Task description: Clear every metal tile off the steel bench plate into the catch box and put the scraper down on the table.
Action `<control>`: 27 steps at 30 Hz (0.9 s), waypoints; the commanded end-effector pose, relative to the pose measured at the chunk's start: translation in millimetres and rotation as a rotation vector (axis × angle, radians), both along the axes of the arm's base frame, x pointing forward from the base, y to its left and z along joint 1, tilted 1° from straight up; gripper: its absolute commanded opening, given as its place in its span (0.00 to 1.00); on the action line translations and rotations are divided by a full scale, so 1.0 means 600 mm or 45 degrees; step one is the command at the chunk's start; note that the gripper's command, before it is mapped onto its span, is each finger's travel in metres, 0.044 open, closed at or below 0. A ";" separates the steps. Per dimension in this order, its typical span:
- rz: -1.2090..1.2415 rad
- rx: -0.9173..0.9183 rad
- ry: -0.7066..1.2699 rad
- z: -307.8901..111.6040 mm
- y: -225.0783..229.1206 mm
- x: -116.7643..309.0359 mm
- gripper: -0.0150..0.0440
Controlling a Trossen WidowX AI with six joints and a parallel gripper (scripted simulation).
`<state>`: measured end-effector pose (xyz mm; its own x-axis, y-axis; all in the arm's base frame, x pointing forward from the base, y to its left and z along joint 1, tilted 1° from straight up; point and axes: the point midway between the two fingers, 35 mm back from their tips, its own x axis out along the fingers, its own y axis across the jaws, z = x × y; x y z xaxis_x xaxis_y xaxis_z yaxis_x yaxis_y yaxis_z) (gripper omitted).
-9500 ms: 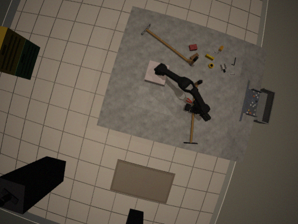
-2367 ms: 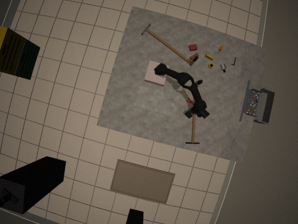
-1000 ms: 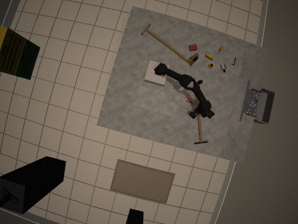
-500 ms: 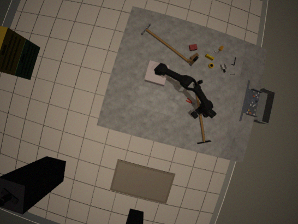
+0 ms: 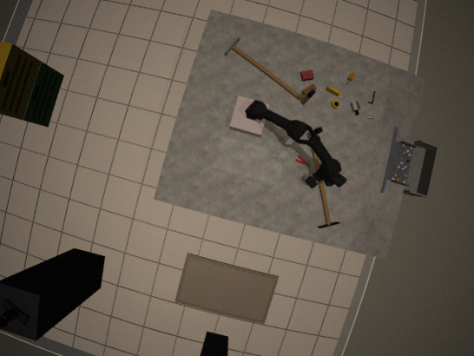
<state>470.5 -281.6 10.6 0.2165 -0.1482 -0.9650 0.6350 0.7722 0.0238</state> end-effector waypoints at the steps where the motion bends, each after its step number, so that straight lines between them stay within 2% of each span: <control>1: -0.001 -0.003 -0.006 0.016 -0.001 -0.001 0.25; 22: 0.000 -0.034 -0.057 0.153 0.004 -0.014 0.25; 27: 0.000 -0.037 -0.061 0.167 0.004 -0.020 0.25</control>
